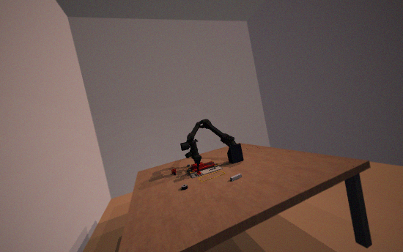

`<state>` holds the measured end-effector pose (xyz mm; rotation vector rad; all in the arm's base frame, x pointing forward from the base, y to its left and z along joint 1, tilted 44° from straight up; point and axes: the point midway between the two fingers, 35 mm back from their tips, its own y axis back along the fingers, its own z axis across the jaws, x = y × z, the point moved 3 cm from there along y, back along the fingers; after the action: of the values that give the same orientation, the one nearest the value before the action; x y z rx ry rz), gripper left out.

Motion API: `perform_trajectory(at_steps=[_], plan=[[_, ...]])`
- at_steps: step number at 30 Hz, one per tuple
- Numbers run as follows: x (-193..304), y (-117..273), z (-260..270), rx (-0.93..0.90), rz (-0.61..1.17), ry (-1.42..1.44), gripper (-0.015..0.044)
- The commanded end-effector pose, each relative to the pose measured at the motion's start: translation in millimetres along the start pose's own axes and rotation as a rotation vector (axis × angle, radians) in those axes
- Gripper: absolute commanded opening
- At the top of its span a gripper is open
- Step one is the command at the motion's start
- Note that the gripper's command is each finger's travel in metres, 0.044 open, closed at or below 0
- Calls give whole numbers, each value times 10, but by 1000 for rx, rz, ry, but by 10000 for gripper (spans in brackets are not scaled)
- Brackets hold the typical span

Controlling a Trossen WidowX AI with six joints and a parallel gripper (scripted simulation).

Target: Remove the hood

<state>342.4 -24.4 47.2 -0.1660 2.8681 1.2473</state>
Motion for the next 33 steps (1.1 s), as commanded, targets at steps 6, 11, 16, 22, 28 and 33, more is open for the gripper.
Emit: perform_trajectory(at_steps=[6, 11, 16, 22, 28, 33], plan=[[-6, 53, -2, 0, -1, -5, 0], [-6, 86, -1, 0, -1, -5, 0], [-7, 118, 0, -1, -1, -4, 0], [-7, 157, 1, -1, -1, -4, 0], [-7, 197, 2, -1, -1, -4, 0], [-6, 230, 2, -1, -1, -4, 0]])
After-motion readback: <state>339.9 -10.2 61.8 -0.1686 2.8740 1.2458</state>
